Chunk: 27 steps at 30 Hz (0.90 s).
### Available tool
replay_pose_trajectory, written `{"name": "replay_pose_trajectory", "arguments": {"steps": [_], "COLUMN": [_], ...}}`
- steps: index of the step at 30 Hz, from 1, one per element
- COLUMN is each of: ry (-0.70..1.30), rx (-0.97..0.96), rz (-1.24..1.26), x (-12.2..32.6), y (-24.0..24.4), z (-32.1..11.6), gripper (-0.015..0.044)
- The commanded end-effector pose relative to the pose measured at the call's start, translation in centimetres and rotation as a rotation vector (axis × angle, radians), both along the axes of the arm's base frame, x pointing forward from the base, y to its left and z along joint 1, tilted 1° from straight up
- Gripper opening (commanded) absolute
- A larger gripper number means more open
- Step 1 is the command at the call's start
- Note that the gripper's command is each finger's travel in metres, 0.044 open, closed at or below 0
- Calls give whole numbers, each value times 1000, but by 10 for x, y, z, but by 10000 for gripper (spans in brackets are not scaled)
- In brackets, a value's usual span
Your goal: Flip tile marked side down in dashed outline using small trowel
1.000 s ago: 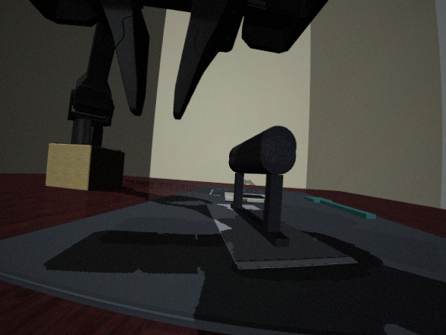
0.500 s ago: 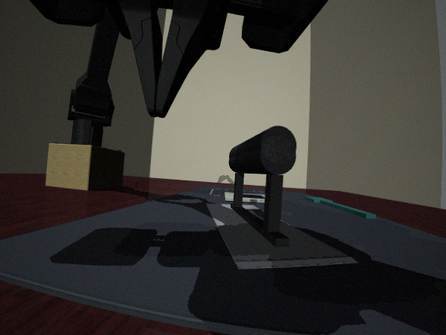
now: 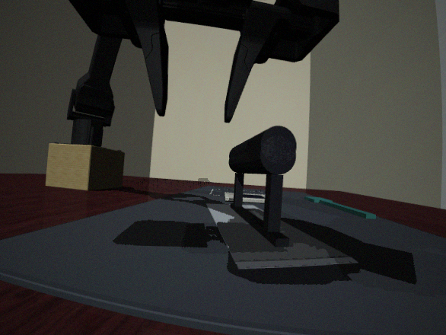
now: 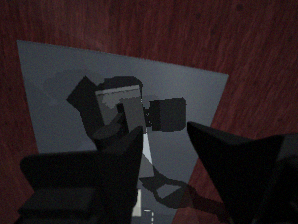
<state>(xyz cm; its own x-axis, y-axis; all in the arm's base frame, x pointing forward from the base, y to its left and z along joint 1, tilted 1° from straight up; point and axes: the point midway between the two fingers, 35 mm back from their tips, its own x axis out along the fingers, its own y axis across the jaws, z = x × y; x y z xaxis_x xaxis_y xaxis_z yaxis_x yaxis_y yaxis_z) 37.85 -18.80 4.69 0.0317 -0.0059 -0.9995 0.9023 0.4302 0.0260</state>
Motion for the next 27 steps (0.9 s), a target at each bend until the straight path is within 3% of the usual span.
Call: {"name": "replay_pose_trajectory", "arguments": {"steps": [1,4,27], "ry": [-5,-5,-5], "rx": [4,7,7], "rz": [35,38,38], "x": [21,26,29], "y": [63,88,87], "z": [15,21,-4], "gripper": [270,270,270]}}
